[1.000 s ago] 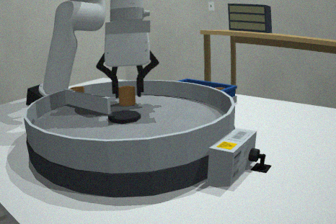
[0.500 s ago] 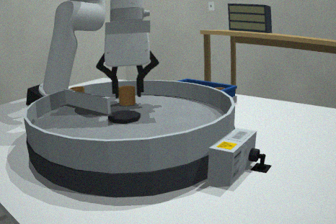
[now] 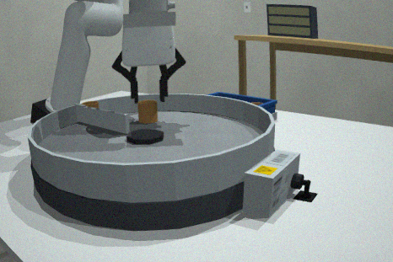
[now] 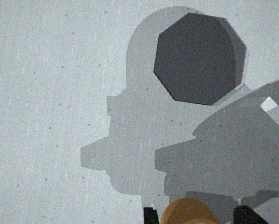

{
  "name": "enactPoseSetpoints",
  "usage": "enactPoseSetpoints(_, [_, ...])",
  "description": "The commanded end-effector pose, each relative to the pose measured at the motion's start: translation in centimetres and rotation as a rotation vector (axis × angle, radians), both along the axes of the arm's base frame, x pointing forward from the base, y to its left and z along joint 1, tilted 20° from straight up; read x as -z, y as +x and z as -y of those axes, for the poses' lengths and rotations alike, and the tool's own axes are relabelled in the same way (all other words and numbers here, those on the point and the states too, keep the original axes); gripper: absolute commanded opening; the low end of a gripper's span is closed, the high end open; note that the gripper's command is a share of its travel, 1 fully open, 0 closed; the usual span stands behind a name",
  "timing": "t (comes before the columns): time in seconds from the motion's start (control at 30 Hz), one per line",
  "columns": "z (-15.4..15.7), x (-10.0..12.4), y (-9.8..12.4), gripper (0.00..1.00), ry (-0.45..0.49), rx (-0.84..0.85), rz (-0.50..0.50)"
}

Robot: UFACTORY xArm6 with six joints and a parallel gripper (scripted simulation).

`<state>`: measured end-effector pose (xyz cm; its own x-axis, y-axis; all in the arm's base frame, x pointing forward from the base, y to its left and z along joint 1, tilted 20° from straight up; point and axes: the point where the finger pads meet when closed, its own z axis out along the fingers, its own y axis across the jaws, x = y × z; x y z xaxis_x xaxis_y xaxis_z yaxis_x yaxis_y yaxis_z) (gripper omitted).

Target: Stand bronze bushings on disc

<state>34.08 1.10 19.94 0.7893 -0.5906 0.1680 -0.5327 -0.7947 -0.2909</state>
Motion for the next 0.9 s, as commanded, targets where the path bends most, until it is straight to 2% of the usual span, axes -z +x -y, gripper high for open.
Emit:
enactPoseSetpoints(0.0, [0.3, -1.8, -0.5, 0.49, 0.000, 0.000, 0.004])
enactPoseSetpoints(0.13, [0.3, -2.4, -0.7, 0.49, 0.000, 0.000, 0.004])
enactPoseSetpoints(0.63, [0.3, -2.4, -0.7, 0.48, -0.001, -0.003, 0.004])
enactPoseSetpoints(0.87, [-2.1, -2.8, -0.7, 0.48, -0.031, -0.097, 0.020])
